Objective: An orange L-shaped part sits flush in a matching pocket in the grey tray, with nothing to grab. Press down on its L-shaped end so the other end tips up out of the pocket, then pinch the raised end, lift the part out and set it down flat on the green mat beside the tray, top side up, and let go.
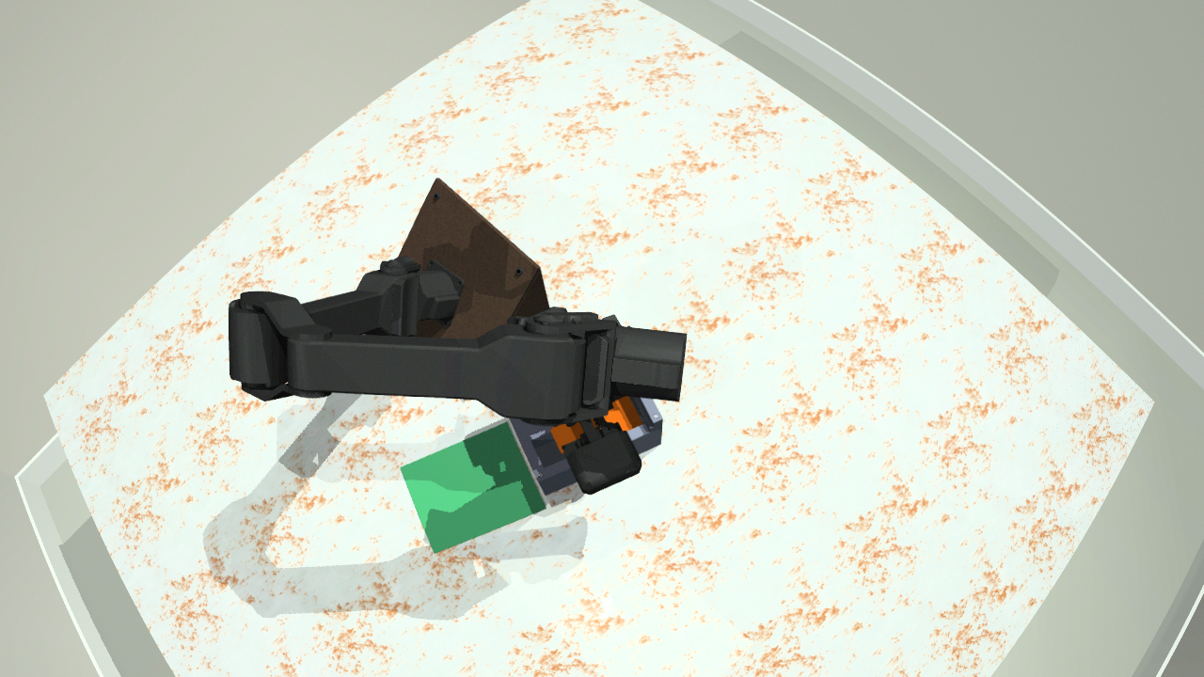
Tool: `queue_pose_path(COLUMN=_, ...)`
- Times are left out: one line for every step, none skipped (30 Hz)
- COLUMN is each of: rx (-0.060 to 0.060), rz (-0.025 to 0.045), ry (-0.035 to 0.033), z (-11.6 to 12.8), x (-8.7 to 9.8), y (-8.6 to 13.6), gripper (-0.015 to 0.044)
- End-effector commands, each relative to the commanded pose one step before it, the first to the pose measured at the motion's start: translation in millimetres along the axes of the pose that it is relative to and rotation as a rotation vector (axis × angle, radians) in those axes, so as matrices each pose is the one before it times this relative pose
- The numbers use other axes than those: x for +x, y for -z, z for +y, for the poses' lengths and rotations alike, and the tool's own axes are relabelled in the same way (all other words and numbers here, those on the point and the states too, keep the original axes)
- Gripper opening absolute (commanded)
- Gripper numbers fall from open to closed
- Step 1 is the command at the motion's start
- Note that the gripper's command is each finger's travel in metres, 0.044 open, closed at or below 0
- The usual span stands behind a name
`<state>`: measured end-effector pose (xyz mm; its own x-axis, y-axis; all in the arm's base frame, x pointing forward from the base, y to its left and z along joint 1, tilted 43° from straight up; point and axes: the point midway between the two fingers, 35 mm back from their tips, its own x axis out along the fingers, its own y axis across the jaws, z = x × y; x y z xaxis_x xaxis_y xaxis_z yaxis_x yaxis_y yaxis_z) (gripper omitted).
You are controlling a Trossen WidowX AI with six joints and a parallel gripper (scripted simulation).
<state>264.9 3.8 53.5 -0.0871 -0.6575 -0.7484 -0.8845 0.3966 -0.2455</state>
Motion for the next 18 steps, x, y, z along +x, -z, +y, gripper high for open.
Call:
queue_pose_path(rx=-0.0045, rz=0.00667, ry=-0.00053, z=0.65, x=8.85, y=1.16, gripper=0.028)
queue_pose_path(rx=0.0, rz=0.00007, ry=0.00005, z=0.01, x=1.63, y=0.03, gripper=0.028)
queue_pose_path(rx=0.0, rz=0.00008, ry=0.00005, z=0.02, x=1.62, y=0.04, gripper=0.028)
queue_pose_path(rx=0.0, rz=0.00009, ry=0.00006, z=0.02, x=1.62, y=0.05, gripper=0.028)
queue_pose_path(rx=0.0, rz=0.0001, ry=0.00006, z=0.03, x=1.62, y=0.06, gripper=0.028)
queue_pose_path(rx=0.0, rz=0.00011, ry=0.00006, z=0.04, x=1.62, y=0.06, gripper=0.028)
queue_pose_path(rx=0.0, rz=0.00012, ry=0.00006, z=0.05, x=1.62, y=0.07, gripper=0.028)
queue_pose_path(rx=0.0, rz=0.00013, ry=0.00006, z=0.05, x=1.61, y=0.08, gripper=0.028)
queue_pose_path(rx=0.0, rz=0.00014, ry=0.00006, z=0.06, x=1.61, y=0.09, gripper=0.028)
queue_pose_path(rx=0.0, rz=0.00015, ry=0.00006, z=0.07, x=1.61, y=0.1, gripper=0.028)
queue_pose_path(rx=0.0, rz=0.00016, ry=0.00006, z=0.08, x=1.61, y=0.1, gripper=0.028)
queue_pose_path(rx=0.0, rz=0.00017, ry=0.00006, z=0.09, x=1.61, y=0.11, gripper=0.028)
queue_pose_path(rx=0.0, rz=0.00018, ry=0.00006, z=0.09, x=1.6, y=0.12, gripper=0.028)
queue_pose_path(rx=0.0, rz=0.00016, ry=0.00005, z=0.08, x=1.29, y=0.1, gripper=0.028)
queue_pose_path(rx=0.0, rz=0.0001, ry=0.00003, z=0.05, x=0.78, y=0.06, gripper=0.028)
queue_pose_path(rx=0.0, rz=0.00003, ry=0.00001, z=0.02, x=0.26, y=0.02, gripper=0.028)
queue_pose_path(rx=0.0, rz=0.0, ry=0.0, z=0.0, x=0.0, y=0.0, gripper=0.028)
queue_pose_path(rx=0.0, rz=0.0, ry=0.0, z=0.0, x=0.0, y=0.0, gripper=0.028)
